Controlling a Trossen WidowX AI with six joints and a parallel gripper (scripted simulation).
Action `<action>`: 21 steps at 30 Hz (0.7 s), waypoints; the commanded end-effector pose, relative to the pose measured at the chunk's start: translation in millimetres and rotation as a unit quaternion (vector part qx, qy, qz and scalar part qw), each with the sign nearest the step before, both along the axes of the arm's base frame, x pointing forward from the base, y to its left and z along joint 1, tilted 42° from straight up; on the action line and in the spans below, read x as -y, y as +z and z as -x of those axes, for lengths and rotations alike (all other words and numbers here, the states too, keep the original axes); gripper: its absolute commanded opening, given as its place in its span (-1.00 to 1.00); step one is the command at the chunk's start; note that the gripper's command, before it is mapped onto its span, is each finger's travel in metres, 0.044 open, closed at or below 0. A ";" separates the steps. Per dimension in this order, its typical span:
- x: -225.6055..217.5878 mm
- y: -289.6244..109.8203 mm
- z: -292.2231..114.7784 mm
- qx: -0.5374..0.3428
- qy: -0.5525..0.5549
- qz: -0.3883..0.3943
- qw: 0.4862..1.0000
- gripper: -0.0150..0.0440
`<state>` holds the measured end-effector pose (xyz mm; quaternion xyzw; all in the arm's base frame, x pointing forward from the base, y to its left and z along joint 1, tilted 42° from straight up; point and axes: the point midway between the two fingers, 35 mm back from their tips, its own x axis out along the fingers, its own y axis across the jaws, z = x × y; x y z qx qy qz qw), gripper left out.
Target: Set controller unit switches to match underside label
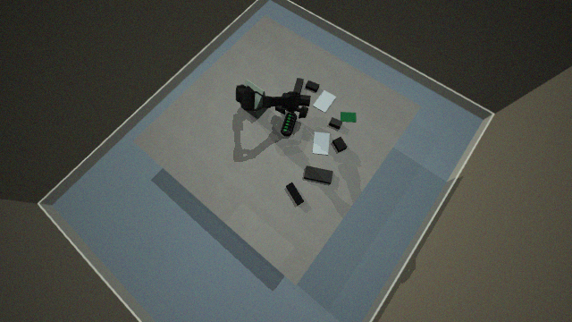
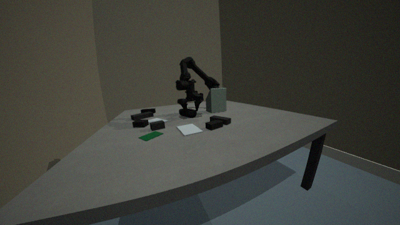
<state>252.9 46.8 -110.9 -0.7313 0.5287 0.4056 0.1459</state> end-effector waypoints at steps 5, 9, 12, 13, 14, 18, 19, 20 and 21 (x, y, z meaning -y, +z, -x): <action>4.0 -3.2 1.8 -0.004 0.002 0.004 1.000 0.60; 4.0 -3.2 1.8 -0.004 0.002 0.004 1.000 0.51; 4.0 -3.2 1.8 -0.004 0.002 0.004 1.000 0.44; 4.0 -3.2 1.8 -0.004 0.002 0.004 1.000 0.42; 4.0 -3.2 1.8 -0.004 0.002 0.004 1.000 0.40; 3.9 -3.3 1.7 -0.004 0.002 0.004 1.000 0.24; 3.8 -3.3 1.5 -0.004 0.002 0.004 1.000 0.15; 3.7 -3.3 1.2 -0.004 0.002 0.004 1.000 0.06; 3.6 -3.4 0.8 -0.004 0.002 0.004 1.000 -0.03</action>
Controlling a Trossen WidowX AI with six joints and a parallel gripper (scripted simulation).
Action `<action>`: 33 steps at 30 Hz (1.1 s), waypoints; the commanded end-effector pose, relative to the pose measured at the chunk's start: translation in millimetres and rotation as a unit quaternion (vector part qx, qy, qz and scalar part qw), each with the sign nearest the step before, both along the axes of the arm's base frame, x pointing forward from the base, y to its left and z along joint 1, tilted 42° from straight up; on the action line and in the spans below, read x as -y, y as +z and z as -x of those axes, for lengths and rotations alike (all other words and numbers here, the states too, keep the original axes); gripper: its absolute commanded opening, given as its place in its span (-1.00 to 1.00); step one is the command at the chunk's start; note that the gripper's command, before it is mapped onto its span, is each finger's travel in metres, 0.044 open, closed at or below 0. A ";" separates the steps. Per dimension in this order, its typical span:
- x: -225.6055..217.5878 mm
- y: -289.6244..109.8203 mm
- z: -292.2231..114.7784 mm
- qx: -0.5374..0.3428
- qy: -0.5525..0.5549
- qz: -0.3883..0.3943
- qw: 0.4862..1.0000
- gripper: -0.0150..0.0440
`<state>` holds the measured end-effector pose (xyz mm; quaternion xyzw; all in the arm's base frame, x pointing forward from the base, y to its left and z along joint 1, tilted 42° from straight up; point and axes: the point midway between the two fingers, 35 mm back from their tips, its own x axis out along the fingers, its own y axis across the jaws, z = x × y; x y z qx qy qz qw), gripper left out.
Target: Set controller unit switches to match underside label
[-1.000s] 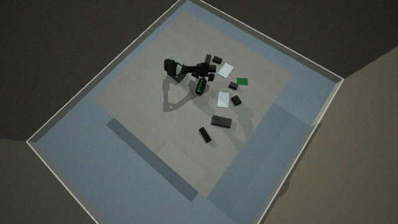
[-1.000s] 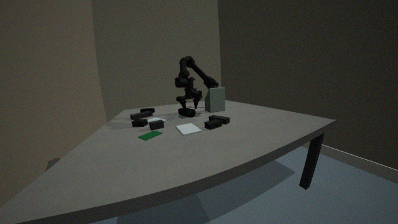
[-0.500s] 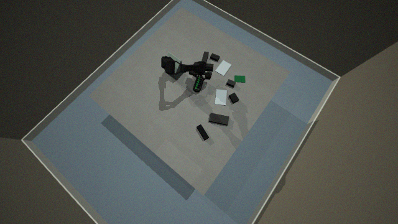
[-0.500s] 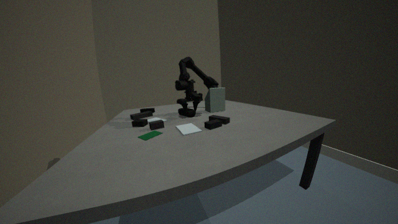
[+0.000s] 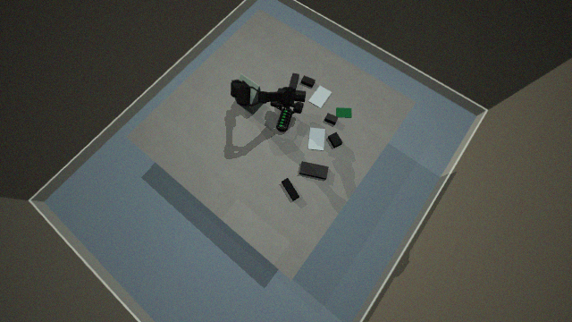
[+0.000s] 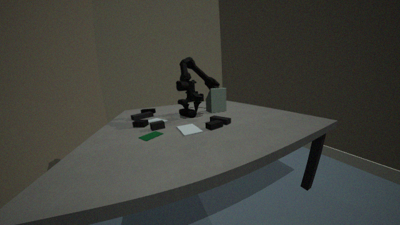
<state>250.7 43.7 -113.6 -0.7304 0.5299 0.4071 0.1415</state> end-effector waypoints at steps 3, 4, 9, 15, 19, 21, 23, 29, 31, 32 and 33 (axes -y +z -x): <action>-0.2 -1.0 -3.2 0.001 0.001 0.001 1.000 -0.30; -0.4 -1.1 -4.0 0.001 0.001 0.001 1.000 -0.38; -2.0 -1.8 -8.5 0.001 0.001 0.001 1.000 -0.49; -3.7 -2.6 -13.4 0.001 0.001 0.001 1.000 -0.49; -3.9 -2.5 -13.6 0.001 0.001 0.001 1.000 -0.49; -4.1 -2.3 -13.5 0.001 0.001 0.001 1.000 -0.49; -4.3 -2.1 -13.5 0.001 0.001 0.001 1.000 -0.49; -5.1 -1.6 -14.4 0.001 0.001 0.001 1.000 -0.49; -5.1 -1.6 -14.5 0.001 0.001 0.001 1.000 -0.49; -5.2 -1.7 -14.8 0.001 0.001 0.001 1.000 -0.49; -5.4 -1.7 -15.1 0.001 0.001 0.001 1.000 -0.49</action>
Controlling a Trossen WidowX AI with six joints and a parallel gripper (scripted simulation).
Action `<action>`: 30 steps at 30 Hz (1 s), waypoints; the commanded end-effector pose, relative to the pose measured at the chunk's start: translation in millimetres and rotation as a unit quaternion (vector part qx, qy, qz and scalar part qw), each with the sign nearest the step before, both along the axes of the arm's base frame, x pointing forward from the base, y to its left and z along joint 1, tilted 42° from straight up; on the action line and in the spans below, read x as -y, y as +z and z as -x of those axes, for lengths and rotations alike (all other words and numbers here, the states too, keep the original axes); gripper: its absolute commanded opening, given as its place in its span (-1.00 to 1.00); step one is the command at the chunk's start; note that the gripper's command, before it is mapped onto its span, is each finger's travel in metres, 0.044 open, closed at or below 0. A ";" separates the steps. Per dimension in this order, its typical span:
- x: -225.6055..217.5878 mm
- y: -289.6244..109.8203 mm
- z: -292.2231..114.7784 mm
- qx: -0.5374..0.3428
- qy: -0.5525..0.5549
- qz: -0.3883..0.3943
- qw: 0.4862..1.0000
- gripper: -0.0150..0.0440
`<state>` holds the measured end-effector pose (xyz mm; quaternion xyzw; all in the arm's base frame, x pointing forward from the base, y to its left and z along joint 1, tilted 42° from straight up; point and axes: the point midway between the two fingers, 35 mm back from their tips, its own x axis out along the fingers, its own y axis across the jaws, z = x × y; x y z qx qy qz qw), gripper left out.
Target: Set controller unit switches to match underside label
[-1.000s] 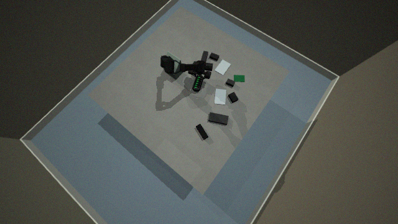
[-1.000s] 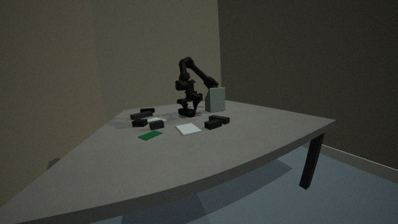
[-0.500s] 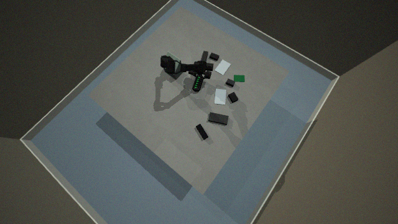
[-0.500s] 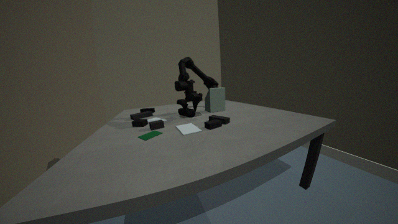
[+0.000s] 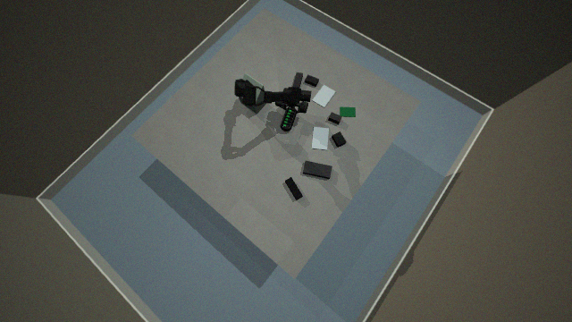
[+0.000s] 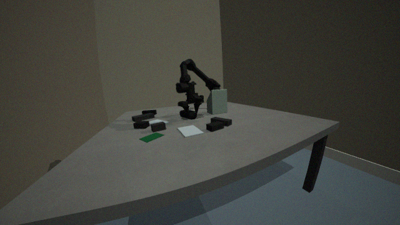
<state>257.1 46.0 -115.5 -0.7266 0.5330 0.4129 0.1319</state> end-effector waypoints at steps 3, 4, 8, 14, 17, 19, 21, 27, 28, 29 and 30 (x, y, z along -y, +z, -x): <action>-3.6 -0.1 -10.4 0.012 0.001 -0.003 1.000 -0.49; -3.9 -0.2 -11.1 0.012 0.001 -0.003 1.000 -0.49; -4.9 -0.6 -14.2 0.012 0.001 -0.003 1.000 -0.49; -5.6 -0.9 -16.1 0.012 0.001 -0.003 1.000 -0.49; -5.6 -0.9 -16.1 0.012 0.001 -0.003 1.000 -0.49; -5.6 -0.9 -16.1 0.012 0.001 -0.003 1.000 -0.49; -5.6 -0.9 -16.1 0.012 0.001 -0.003 1.000 -0.49; -5.6 -0.9 -16.1 0.012 0.001 -0.003 1.000 -0.49; -5.6 -0.9 -16.1 0.012 0.001 -0.003 1.000 -0.49; -5.6 -0.9 -16.1 0.012 0.001 -0.003 1.000 -0.49; -5.6 -0.9 -16.1 0.012 0.001 -0.003 1.000 -0.49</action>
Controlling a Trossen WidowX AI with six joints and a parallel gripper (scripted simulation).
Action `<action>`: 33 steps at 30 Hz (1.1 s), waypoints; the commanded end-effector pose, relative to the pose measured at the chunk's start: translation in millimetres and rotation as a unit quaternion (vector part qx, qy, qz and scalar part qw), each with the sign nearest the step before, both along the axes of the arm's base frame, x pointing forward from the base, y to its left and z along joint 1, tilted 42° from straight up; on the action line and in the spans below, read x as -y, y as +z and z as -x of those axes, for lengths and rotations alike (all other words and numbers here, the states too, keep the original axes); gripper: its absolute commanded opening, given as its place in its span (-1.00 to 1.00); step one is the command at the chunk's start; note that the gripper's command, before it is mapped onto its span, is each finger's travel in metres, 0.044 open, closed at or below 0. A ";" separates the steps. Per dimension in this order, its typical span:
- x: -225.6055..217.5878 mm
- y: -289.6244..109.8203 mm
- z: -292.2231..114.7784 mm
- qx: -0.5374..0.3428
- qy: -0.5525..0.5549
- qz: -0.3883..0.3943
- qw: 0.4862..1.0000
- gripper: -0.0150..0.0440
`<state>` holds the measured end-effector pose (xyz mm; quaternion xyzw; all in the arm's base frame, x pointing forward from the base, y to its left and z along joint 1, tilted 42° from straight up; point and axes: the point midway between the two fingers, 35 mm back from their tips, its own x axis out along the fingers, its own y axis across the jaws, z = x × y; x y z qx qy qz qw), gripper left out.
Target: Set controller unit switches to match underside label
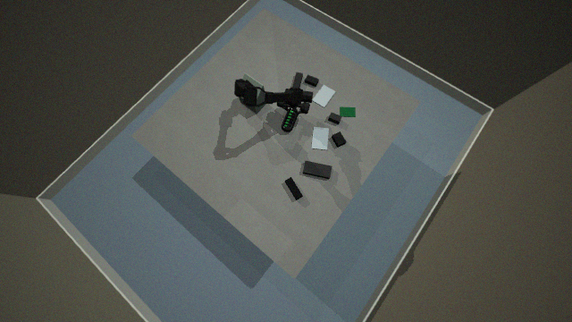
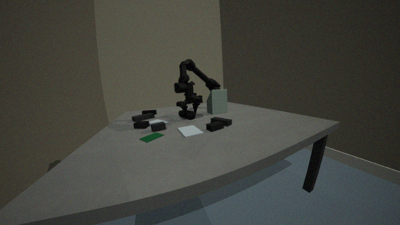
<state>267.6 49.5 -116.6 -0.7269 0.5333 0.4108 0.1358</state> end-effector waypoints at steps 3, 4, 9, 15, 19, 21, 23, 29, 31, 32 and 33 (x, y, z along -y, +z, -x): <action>-2.0 0.2 -5.6 0.009 0.003 -0.002 1.000 -0.49; -2.0 0.2 -5.6 0.009 0.003 -0.002 1.000 -0.49; -0.3 -0.1 -0.8 0.001 0.000 -0.001 1.000 -0.05; -0.3 -0.1 -0.8 0.001 0.000 -0.001 1.000 0.49; -17.3 17.7 0.9 0.005 0.001 -0.002 1.000 0.84; -31.8 34.4 4.1 0.008 0.002 -0.003 1.000 1.00; -33.5 36.5 4.6 0.008 0.003 -0.003 1.000 1.00; -33.5 36.5 4.6 0.008 0.003 -0.003 1.000 1.00; -33.5 36.5 4.6 0.008 0.003 -0.003 1.000 1.00; -33.5 36.5 4.6 0.008 0.003 -0.003 1.000 1.00; -32.6 36.8 2.5 0.009 0.002 -0.003 1.000 0.91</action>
